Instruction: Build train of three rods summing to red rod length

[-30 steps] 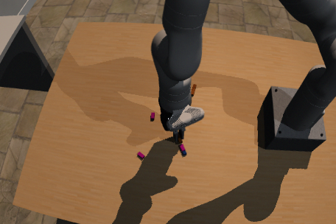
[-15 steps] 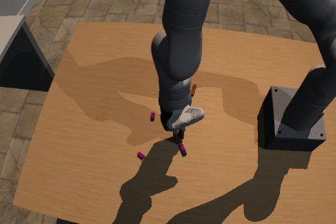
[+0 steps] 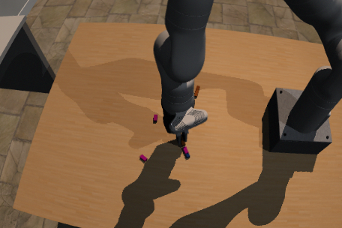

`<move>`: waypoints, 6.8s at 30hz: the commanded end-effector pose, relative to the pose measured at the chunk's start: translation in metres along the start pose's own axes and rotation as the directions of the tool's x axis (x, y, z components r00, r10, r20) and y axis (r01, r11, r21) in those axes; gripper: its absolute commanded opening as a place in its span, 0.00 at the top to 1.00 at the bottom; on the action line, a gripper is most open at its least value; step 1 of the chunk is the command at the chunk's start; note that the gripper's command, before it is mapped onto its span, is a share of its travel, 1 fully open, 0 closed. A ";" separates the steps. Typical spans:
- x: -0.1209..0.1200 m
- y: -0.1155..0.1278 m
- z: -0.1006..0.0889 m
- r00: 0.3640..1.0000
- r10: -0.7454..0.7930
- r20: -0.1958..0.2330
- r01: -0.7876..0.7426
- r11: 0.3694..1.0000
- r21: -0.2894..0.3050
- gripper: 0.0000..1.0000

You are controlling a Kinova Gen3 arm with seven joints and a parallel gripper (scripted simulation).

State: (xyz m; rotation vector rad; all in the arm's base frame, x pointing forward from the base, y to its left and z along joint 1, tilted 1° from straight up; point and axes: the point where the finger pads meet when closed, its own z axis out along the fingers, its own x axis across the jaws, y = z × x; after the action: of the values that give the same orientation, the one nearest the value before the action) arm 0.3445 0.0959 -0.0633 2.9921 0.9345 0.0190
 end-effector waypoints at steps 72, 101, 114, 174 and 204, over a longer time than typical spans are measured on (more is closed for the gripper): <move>0.001 0.000 0.012 1.000 0.000 -0.001 0.000 1.000 -0.001 0.76; 0.001 0.000 0.012 1.000 0.000 -0.001 0.000 1.000 -0.001 0.46; 0.001 0.000 -0.014 1.000 0.000 -0.001 0.000 1.000 -0.001 0.46; 0.000 0.000 -0.127 1.000 0.000 -0.001 0.000 1.000 -0.001 0.00; 0.000 0.000 -0.169 1.000 0.000 -0.001 0.000 1.000 -0.001 0.00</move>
State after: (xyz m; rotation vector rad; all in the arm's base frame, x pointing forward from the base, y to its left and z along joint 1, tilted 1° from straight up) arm 0.3421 0.0964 0.1056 2.9922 0.9347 0.0187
